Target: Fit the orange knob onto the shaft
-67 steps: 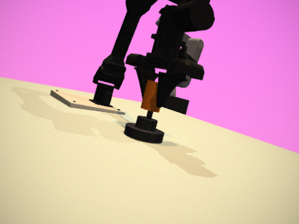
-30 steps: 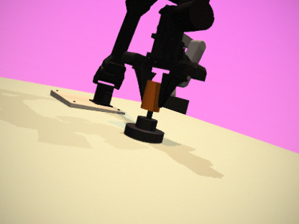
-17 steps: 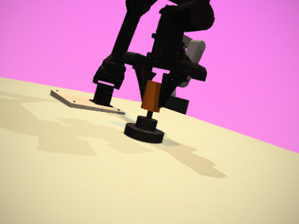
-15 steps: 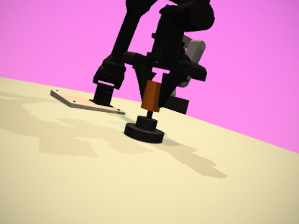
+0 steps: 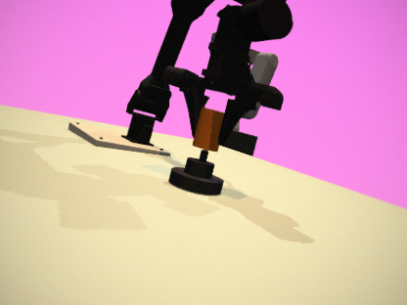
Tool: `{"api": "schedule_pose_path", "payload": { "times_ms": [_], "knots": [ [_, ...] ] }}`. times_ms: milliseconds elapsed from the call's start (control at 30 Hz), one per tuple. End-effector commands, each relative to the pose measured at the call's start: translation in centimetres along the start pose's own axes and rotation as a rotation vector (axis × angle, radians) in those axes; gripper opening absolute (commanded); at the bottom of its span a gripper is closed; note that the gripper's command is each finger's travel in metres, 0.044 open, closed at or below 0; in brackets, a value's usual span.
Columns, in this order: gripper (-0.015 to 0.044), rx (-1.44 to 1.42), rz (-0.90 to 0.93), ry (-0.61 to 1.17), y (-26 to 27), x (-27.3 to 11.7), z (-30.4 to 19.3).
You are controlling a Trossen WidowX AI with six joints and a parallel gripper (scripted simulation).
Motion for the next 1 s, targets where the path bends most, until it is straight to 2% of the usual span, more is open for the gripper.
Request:
{"api": "schedule_pose_path", "payload": {
  "times_ms": [0, 967],
  "knots": [
    [0.0, -0.018, -0.003, -0.004, 0.05, 0.22, 0.04],
    [0.0, -0.017, -0.003, -0.004, 0.01, 0.24, 0.1]
  ]
}}
Point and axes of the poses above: the point midway between the two fingers, 35 mm back from their tips, its own x axis out along the fingers, its own y axis across the jaws, z = x × y, the point moved 10 cm from there along -x, back along the fingers, and after that the axes turned 11 degrees about -x, right-handed, at the moved point
